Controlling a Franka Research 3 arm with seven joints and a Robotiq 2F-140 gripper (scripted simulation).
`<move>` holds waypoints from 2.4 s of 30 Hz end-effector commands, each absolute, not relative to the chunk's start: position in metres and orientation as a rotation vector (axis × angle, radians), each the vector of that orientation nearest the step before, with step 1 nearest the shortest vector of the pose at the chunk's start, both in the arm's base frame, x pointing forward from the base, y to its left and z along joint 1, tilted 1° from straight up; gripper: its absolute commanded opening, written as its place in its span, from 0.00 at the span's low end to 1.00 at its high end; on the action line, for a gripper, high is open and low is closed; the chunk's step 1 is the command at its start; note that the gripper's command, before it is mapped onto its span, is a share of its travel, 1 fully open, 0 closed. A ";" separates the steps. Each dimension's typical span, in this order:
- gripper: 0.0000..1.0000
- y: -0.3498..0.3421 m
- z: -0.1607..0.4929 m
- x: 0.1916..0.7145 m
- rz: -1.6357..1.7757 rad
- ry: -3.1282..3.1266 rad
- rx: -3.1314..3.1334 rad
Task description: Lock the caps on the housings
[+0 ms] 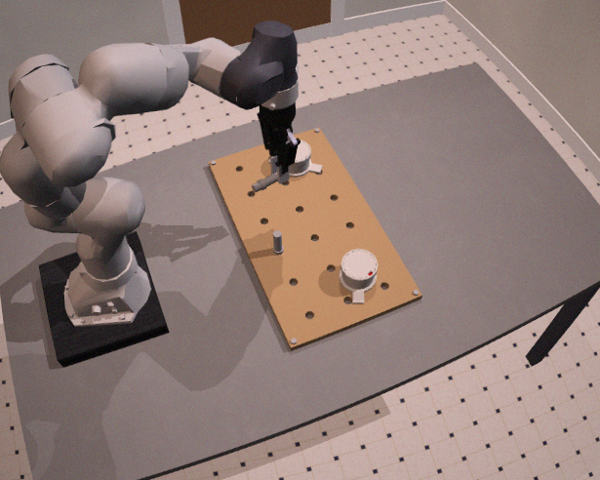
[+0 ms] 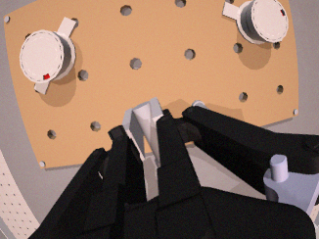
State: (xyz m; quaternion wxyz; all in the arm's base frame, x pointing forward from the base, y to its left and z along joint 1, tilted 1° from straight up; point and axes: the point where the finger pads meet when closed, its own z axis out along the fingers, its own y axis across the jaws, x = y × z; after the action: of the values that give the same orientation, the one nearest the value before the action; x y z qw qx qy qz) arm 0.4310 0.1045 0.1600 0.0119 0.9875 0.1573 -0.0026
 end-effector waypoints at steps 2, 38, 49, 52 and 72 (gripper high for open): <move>0.10 0.106 0.161 0.432 0.006 0.262 3.110; 0.10 0.106 0.161 0.432 0.013 -0.437 3.092; 0.10 0.106 0.161 0.432 0.016 -0.749 3.032; 0.10 0.106 0.161 0.432 0.016 -0.761 3.030; 0.10 0.106 0.161 0.432 0.019 -1.076 2.934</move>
State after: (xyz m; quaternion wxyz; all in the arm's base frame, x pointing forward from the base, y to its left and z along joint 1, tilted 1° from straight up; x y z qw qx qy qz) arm 0.4305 0.1049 0.1595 0.0099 0.9587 -0.2843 0.0008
